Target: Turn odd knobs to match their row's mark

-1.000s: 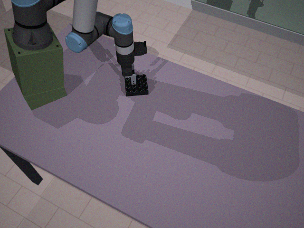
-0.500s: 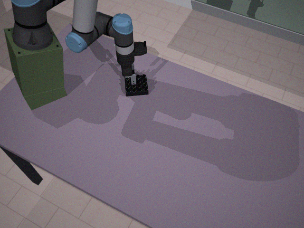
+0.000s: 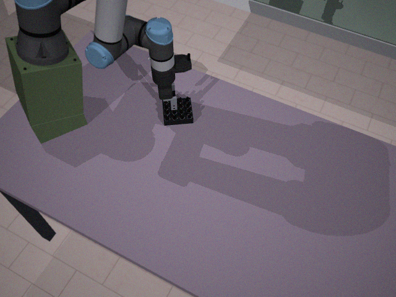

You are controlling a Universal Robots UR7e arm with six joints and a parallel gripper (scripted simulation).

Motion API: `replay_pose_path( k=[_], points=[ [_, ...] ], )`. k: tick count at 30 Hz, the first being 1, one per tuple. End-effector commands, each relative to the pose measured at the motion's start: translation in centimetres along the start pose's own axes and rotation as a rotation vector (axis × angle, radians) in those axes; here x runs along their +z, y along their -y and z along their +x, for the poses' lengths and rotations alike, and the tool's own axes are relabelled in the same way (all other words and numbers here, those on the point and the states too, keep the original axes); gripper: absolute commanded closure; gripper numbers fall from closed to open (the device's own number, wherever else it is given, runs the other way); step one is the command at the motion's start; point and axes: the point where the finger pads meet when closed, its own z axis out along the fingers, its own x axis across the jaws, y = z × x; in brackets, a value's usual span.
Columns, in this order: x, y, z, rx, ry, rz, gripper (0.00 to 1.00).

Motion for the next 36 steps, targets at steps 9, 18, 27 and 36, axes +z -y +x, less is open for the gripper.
replay_pose_path(
  k=[9,18,27,36],
  points=[
    [0.0,-0.7,0.0,0.000,0.000,0.001,0.00],
    [0.0,-2.1,-0.1,0.000,0.000,0.001,0.00],
    [0.0,-4.0,-0.1,0.000,0.000,0.001,0.00],
    [0.0,-5.0,-0.1,0.000,0.000,0.001,0.00]
  ],
)
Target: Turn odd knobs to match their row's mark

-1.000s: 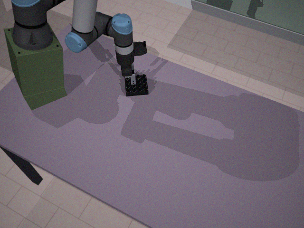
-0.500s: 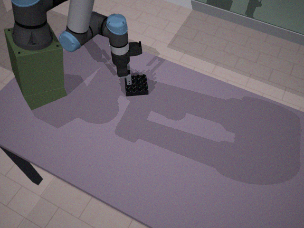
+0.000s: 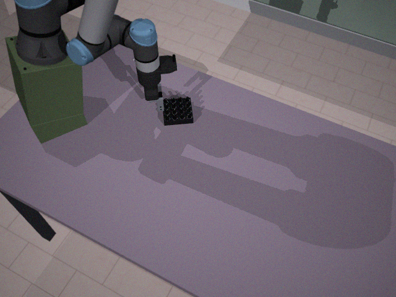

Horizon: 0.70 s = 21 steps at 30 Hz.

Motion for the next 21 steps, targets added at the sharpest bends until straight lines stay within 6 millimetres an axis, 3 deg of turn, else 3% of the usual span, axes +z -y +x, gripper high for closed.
replay_pose_path(
  k=[1,21],
  points=[
    [-0.02,-0.37,0.01,0.000,-0.001,0.002,0.00],
    [-0.03,-0.61,0.01,0.000,-0.001,0.002,0.00]
  ],
)
